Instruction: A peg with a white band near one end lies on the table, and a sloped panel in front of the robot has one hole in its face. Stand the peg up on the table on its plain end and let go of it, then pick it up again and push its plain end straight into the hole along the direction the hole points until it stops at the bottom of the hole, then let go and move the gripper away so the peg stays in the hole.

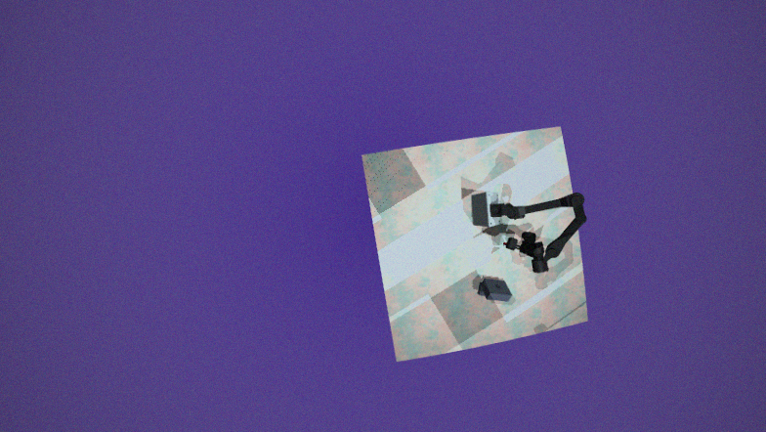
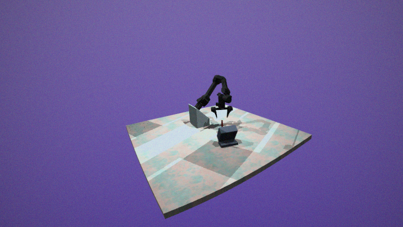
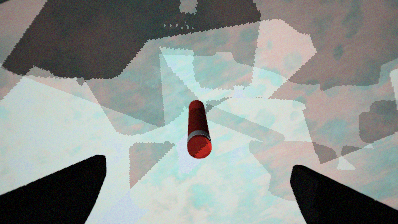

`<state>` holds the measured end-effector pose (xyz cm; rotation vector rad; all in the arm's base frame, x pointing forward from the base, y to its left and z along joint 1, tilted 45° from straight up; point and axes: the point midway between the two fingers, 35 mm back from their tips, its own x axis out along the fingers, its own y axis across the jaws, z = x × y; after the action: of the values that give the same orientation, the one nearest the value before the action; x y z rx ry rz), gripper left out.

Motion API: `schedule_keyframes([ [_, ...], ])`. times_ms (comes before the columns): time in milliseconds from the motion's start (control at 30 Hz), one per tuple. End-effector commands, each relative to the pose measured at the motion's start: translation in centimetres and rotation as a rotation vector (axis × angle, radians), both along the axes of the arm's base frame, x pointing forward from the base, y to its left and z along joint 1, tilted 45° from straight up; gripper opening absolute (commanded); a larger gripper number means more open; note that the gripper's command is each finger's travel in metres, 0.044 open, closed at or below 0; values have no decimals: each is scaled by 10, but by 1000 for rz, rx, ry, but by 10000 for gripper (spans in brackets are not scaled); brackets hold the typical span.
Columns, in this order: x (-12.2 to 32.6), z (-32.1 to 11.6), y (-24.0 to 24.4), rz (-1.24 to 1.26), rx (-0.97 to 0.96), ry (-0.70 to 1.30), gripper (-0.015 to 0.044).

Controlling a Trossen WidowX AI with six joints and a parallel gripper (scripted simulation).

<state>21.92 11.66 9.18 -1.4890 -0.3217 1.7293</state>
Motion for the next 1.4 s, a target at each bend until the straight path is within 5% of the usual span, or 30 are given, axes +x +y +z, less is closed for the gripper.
schedule_keyframes([
  [0, 0, 0, 1, 72, -2, -73, 440],
  [1367, 3, -36, 36, 136, -5, -137, 440],
])
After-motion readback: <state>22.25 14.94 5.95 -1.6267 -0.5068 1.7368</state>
